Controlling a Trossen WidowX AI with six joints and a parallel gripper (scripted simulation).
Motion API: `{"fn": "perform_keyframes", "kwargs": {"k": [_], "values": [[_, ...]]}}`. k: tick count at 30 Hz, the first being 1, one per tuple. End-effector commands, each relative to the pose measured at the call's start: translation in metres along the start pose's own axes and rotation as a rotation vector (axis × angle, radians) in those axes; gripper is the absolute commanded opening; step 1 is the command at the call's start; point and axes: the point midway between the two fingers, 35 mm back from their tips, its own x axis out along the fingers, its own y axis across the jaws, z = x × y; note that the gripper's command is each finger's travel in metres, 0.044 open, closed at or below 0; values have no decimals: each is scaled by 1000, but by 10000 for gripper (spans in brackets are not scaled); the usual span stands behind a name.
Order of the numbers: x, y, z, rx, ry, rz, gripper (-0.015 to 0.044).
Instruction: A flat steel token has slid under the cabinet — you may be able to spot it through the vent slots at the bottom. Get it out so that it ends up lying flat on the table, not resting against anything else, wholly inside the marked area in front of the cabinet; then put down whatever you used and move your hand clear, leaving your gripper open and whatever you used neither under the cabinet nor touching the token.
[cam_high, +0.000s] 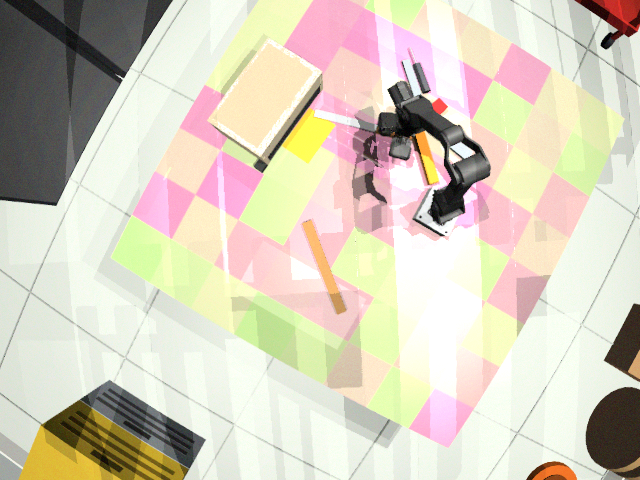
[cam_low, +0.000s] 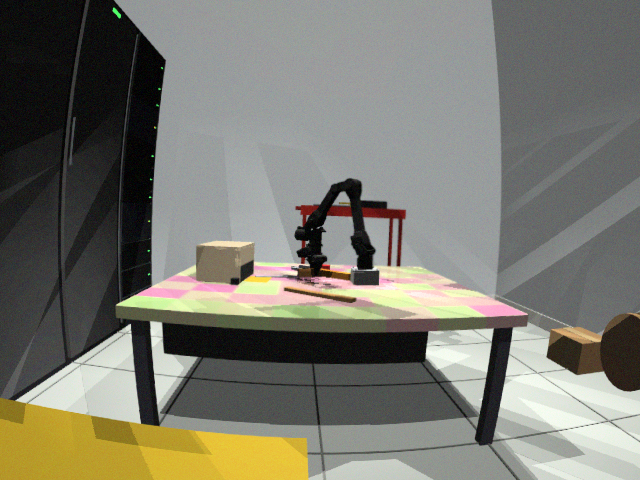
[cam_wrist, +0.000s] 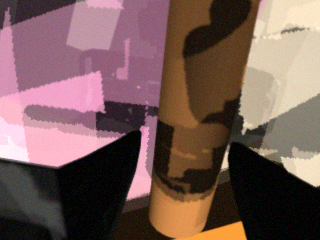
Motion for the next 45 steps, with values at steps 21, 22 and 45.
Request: {"fn": "perform_keyframes", "kwargs": {"k": [21, 22, 45], "values": [[0, 0, 7, 1, -1, 0, 0], [0, 0, 8, 1, -1, 0, 0], [-1, -1, 45, 2, -5, 1, 0]]}}
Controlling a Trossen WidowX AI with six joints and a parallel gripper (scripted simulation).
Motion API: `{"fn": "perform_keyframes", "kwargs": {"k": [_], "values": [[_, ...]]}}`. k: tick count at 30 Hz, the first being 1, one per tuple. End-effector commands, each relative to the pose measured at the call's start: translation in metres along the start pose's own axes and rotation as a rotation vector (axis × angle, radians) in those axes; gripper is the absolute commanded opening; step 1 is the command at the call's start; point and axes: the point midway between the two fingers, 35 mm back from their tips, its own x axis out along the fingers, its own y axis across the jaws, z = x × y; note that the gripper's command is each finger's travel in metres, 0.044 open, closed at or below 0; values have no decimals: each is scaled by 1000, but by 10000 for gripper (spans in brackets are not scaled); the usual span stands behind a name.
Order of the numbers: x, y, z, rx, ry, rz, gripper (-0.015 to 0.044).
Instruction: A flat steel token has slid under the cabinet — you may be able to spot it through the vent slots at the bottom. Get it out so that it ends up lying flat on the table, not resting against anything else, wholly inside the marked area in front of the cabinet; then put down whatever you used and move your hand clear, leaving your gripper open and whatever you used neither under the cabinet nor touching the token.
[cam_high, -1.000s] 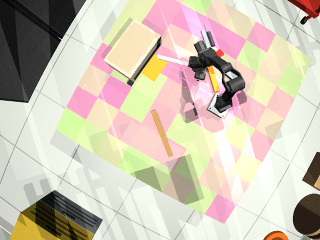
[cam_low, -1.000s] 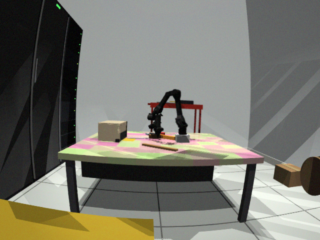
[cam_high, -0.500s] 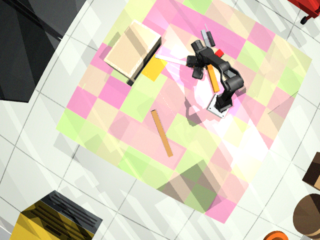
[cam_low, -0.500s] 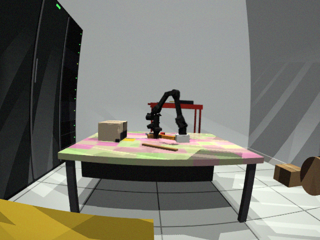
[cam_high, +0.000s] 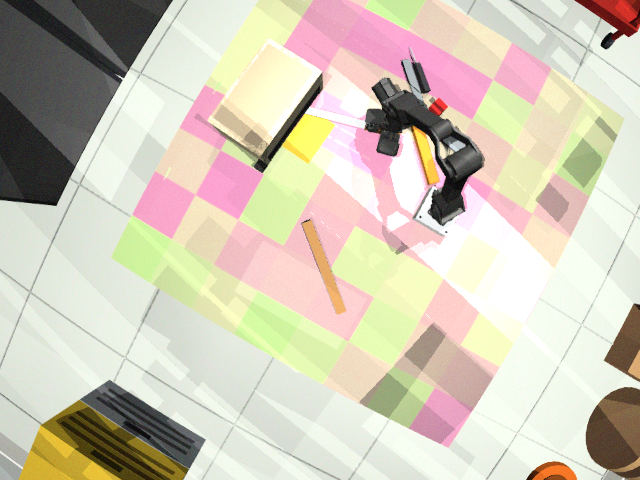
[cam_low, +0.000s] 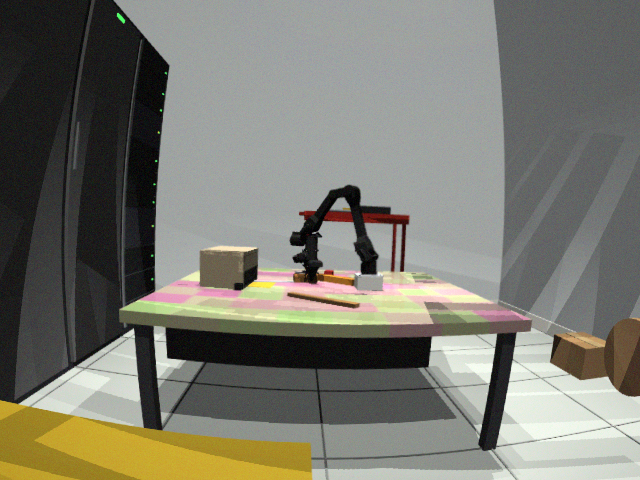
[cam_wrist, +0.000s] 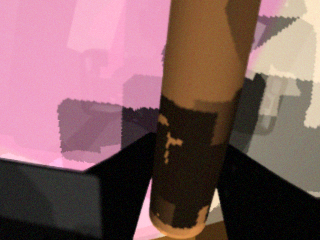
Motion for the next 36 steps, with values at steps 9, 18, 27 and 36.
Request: {"fn": "perform_keyframes", "kwargs": {"k": [9, 18, 27, 36], "values": [[0, -1, 21, 0, -5, -2, 0], [-1, -1, 34, 0, -6, -2, 0], [-1, -1, 46, 0, -7, -2, 0], [-1, -2, 58, 0, -8, -2, 0]]}}
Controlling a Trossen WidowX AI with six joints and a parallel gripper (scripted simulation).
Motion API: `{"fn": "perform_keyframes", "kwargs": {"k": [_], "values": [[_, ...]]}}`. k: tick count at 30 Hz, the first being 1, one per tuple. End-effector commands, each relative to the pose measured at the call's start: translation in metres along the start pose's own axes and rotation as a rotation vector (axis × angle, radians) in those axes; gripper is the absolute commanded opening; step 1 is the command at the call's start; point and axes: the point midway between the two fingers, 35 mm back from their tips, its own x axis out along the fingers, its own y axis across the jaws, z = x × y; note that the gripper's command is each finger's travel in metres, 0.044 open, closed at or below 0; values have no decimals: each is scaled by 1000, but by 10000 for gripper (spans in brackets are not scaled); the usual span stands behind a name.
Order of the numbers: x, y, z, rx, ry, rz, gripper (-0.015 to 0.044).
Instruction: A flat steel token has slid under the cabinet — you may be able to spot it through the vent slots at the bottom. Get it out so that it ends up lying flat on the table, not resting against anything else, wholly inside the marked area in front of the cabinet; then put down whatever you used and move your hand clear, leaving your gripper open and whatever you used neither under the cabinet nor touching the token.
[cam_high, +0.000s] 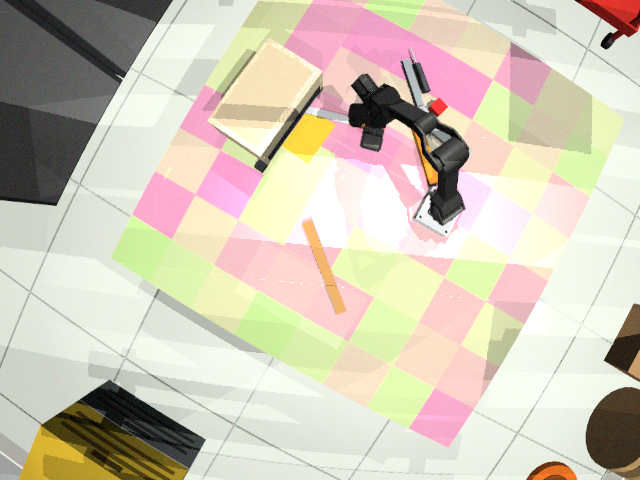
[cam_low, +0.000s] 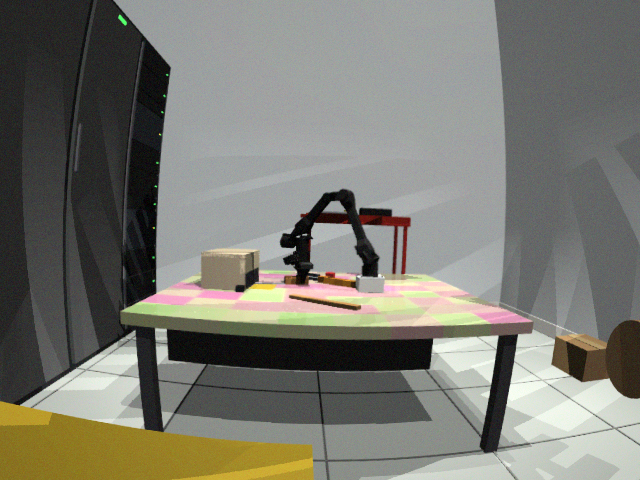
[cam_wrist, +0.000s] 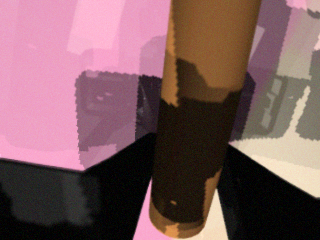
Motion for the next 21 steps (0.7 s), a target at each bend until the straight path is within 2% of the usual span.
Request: {"fn": "perform_keyframes", "kwargs": {"k": [1, 21], "values": [[0, 0, 9, -1, -5, -1, 0], [-1, -1, 33, -1, -7, -1, 0]]}}
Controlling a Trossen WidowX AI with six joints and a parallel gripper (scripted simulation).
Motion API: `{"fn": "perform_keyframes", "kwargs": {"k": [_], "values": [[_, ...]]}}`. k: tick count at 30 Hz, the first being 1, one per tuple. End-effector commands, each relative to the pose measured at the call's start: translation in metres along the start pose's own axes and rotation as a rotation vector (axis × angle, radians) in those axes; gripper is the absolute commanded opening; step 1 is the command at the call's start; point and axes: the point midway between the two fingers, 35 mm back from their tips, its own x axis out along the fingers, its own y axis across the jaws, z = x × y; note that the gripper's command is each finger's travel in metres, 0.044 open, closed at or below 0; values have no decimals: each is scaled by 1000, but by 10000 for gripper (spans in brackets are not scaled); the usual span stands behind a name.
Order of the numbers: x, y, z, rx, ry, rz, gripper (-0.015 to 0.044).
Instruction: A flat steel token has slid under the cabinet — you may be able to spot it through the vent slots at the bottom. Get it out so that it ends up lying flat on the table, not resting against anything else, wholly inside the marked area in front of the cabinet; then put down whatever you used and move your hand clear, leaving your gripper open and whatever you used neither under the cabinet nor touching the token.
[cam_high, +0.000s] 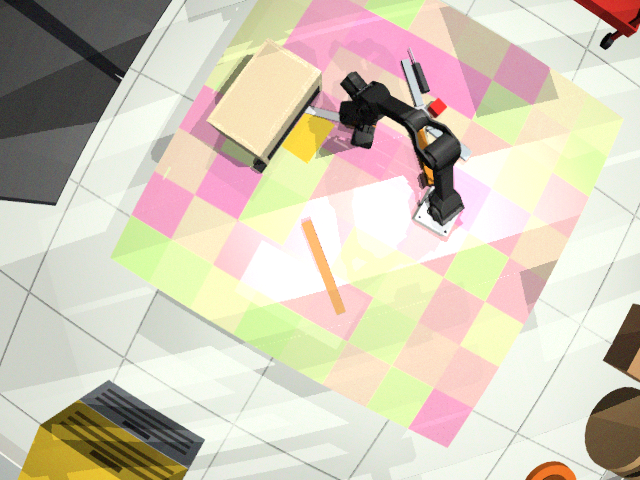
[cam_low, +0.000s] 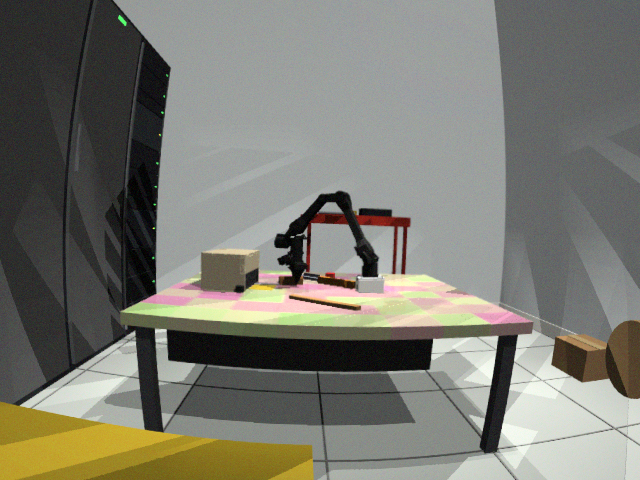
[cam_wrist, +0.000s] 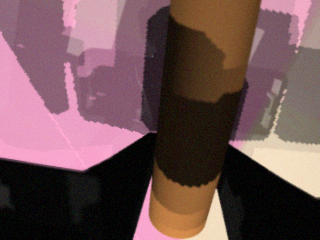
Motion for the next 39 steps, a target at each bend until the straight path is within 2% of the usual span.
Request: {"fn": "perform_keyframes", "kwargs": {"k": [1, 39], "values": [[0, 0, 8, -1, -6, -1, 0], [-1, 0, 51, -1, -9, -1, 0]]}}
